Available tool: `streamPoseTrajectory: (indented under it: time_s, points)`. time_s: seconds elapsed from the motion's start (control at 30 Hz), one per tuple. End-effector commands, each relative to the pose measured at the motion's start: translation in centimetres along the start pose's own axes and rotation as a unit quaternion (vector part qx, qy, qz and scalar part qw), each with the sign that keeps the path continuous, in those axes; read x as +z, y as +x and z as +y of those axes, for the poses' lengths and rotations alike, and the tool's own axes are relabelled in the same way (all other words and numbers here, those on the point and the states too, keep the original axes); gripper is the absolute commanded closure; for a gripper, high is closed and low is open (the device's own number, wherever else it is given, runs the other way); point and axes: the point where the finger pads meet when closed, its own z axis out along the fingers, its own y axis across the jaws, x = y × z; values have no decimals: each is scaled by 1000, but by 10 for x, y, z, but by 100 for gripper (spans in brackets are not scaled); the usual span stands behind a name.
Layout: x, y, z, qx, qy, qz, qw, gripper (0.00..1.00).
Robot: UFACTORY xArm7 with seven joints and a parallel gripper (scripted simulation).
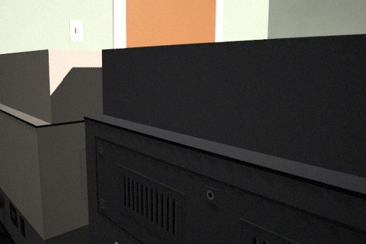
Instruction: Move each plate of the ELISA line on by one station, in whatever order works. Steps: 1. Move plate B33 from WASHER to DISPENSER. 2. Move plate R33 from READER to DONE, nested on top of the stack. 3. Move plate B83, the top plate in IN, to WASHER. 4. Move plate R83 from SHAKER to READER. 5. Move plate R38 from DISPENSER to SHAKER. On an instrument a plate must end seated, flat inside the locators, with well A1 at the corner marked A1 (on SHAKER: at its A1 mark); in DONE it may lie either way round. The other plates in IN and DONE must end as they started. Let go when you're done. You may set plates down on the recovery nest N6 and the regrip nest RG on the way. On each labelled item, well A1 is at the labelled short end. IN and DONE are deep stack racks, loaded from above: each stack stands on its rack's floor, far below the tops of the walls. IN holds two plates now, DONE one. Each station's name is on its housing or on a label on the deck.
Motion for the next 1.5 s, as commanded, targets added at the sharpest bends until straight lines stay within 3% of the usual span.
streamPoseTrajectory:
  time_s: [0.0,0.4,1.47]
  points:
    - [-2,-1,0,0,0,-2,1000,100]
    - [-4,-1,0,0,0,-2,1000,100]
    - [-42,-1,0,0,0,-2,1000,100]
